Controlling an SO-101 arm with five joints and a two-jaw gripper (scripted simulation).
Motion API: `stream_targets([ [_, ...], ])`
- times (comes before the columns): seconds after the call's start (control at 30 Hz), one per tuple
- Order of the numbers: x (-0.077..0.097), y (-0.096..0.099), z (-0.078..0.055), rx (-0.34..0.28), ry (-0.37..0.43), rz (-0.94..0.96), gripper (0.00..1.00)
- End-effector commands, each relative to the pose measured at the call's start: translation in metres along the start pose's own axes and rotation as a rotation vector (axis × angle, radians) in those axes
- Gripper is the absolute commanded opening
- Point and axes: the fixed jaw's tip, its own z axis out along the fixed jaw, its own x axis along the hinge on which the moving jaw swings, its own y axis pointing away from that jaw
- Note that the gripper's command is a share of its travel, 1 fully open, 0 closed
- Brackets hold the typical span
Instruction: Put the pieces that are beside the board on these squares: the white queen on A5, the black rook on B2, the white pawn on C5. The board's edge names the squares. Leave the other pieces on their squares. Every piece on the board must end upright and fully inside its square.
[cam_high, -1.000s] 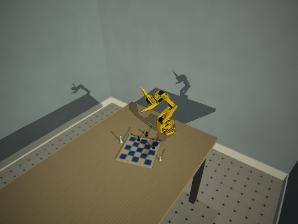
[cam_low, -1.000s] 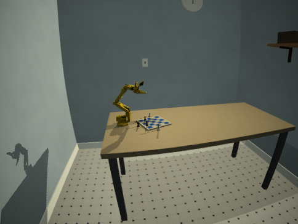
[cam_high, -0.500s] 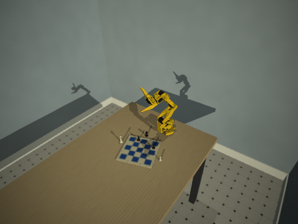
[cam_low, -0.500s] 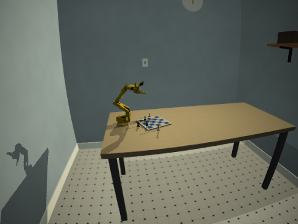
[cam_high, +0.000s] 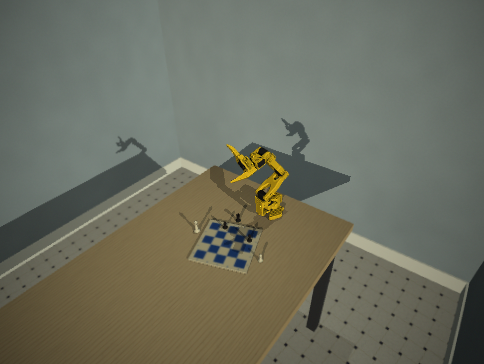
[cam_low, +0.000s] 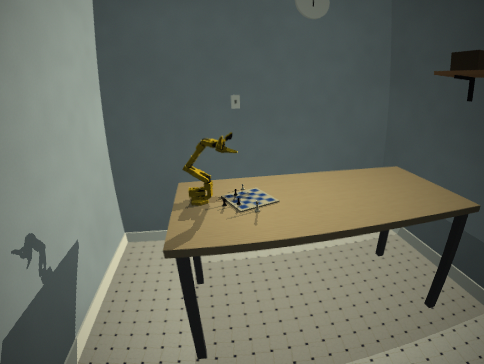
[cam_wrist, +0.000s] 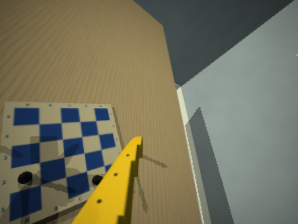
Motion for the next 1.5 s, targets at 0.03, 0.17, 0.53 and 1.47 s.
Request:
stream_targets([
  [0.03,0.014,0.013,-0.002,-0.024,0.027,0.109,0.86],
  [0.17,0.024,0.022,-0.003,-0.038,0.047,0.190,0.80],
  [0.53,0.047,0.043,-0.002,-0.066,0.102,0.370,0.64],
  [1.47,0.086,0.076,0.006,-0.090,0.202,0.654,0.40],
])
